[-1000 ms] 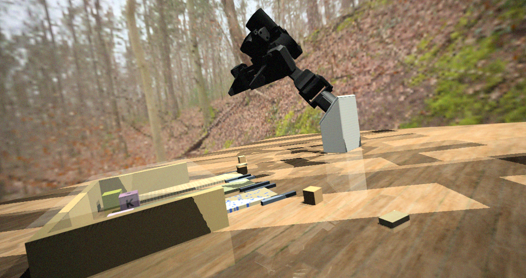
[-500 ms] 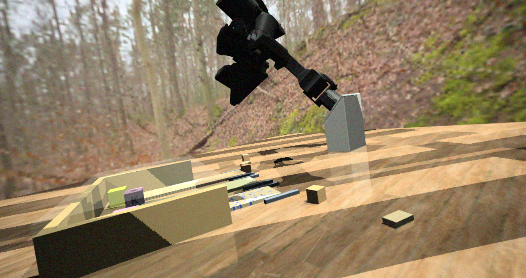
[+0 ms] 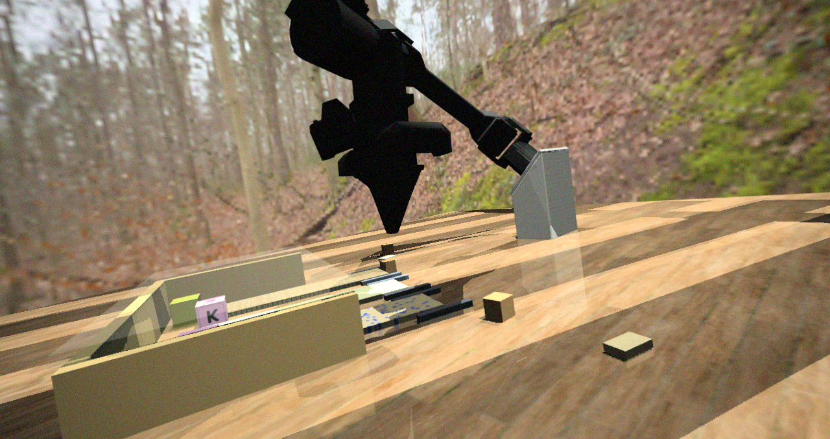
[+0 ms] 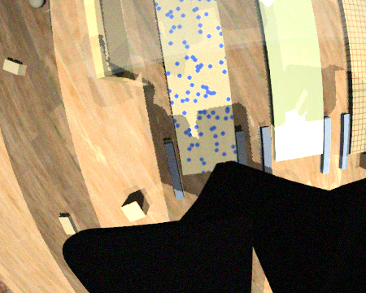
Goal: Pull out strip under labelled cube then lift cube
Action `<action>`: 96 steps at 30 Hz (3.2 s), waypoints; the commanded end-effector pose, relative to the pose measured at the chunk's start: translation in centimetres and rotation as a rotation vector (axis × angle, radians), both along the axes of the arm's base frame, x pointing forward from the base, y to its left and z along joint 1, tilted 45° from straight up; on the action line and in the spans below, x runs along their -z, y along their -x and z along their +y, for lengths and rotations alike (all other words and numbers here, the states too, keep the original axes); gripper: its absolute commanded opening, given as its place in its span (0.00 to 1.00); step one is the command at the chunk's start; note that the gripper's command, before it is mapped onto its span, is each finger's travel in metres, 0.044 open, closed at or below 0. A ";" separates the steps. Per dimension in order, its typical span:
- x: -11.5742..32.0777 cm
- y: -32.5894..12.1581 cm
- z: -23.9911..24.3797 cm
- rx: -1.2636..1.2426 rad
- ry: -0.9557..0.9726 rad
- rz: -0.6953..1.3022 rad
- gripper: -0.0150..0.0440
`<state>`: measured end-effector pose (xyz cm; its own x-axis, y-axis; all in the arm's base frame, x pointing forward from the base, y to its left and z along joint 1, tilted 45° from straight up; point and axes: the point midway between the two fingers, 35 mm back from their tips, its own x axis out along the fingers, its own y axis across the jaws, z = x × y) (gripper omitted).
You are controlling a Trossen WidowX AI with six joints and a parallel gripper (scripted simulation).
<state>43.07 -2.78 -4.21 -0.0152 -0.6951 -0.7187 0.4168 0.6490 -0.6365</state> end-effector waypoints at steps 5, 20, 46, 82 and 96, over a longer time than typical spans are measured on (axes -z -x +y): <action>1.0 0.3 -0.5 0.078 0.002 0.036 0.25; 2.8 0.4 -2.2 0.078 0.002 0.036 0.25; 6.0 0.9 -4.9 0.078 0.005 0.037 0.25; 6.3 0.9 -5.2 0.078 0.006 0.037 0.25; 6.4 0.8 -5.3 0.078 0.006 0.037 0.25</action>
